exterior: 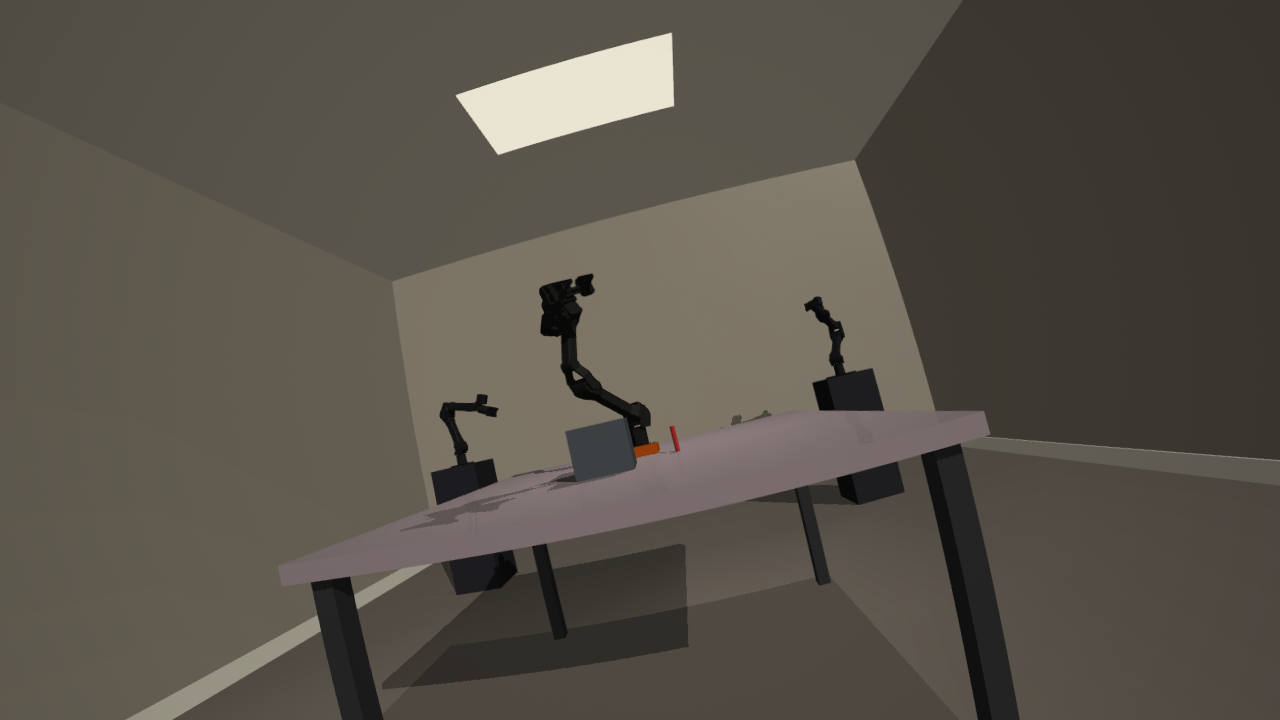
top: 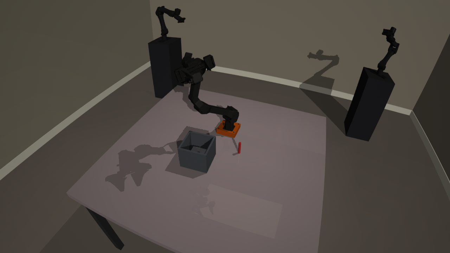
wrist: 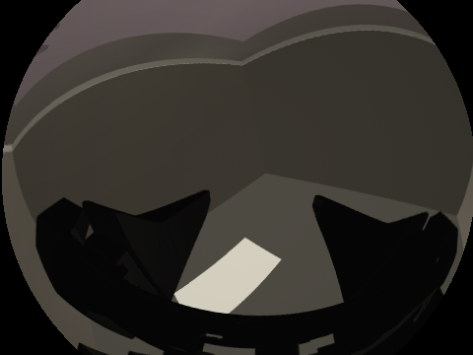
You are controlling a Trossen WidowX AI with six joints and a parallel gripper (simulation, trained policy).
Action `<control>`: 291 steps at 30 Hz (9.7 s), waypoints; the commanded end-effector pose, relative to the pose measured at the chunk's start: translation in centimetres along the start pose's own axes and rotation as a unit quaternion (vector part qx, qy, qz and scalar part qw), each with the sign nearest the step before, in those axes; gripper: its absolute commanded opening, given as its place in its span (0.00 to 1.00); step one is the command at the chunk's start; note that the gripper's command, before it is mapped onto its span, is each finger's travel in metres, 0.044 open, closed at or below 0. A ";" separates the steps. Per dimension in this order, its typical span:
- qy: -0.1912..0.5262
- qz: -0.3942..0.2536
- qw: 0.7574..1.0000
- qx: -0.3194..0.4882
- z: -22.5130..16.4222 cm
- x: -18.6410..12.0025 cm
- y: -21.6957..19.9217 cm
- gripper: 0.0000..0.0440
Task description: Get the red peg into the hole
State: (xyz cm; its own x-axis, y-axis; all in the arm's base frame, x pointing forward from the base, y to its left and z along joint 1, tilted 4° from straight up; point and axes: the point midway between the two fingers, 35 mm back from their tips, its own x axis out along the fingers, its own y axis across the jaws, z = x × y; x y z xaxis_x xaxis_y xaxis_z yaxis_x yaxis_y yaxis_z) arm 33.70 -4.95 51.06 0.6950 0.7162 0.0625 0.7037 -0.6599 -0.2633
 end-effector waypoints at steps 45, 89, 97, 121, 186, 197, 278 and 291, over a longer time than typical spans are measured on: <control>0.349 0.211 0.754 -0.516 -11.8 -12.2 -25.3 1.00; -0.183 -0.078 0.640 -0.742 20.2 11.5 -24.0 1.00; -0.307 -0.127 0.633 -0.700 26.0 10.9 -19.6 1.00; -0.538 -0.265 0.618 -0.508 38.3 3.8 -14.0 1.00; -0.646 -0.305 0.563 -0.415 51.5 -0.5 -9.4 0.00; -0.605 -0.278 0.597 -0.447 47.2 1.3 -9.5 0.00; -0.662 -0.197 0.572 -0.443 38.0 -6.7 9.5 0.00; -0.653 -0.217 0.571 -0.447 40.8 -6.7 11.6 0.00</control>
State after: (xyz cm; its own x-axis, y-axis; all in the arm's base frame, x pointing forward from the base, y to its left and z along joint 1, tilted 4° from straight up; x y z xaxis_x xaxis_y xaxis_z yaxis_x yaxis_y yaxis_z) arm 31.11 -8.15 9.17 0.1427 0.0185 -0.9896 0.9700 0.1965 0.1435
